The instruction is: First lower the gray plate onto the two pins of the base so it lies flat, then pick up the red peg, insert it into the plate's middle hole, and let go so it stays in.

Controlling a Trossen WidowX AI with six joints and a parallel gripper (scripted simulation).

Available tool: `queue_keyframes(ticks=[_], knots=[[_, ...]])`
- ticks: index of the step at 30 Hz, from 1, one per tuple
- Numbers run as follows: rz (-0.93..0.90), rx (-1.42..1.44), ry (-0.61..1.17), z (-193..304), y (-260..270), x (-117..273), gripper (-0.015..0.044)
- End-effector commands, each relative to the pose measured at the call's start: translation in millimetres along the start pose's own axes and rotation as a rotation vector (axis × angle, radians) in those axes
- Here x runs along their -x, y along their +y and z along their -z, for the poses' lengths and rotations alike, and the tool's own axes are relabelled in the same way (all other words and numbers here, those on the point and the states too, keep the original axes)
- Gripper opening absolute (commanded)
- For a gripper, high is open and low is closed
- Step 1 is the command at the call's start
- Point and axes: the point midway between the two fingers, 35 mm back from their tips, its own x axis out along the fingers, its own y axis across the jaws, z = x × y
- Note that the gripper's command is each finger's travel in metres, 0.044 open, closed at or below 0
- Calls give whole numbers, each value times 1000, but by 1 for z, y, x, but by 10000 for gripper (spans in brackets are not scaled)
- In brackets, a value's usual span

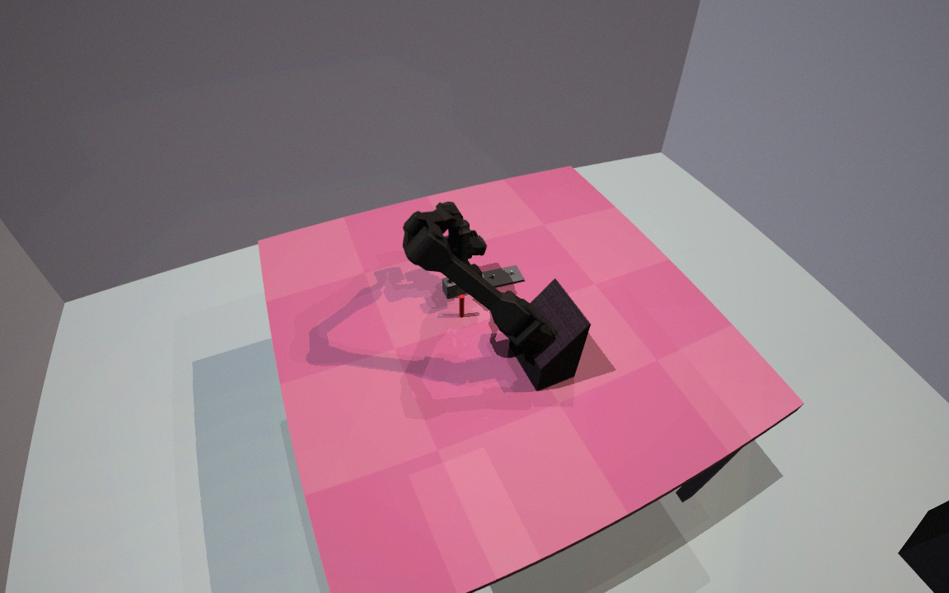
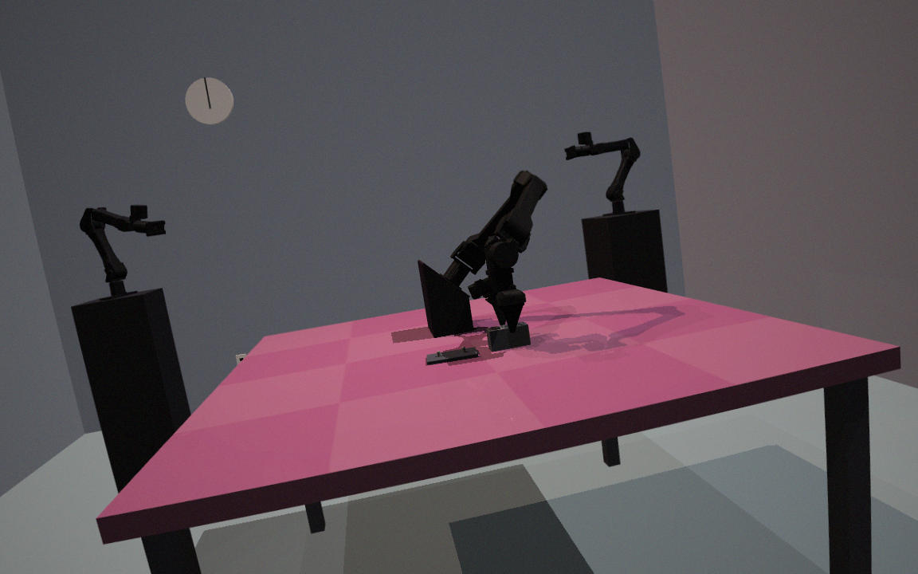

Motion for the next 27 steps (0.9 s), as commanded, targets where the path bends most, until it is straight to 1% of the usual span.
queue_keyframes(ticks=[1,20,27], knots=[[6,-11,5,-1,-2,-8,440],[6,-11,8,0,-4,-36,440],[6,-11,8,0,-4,-36,256]])
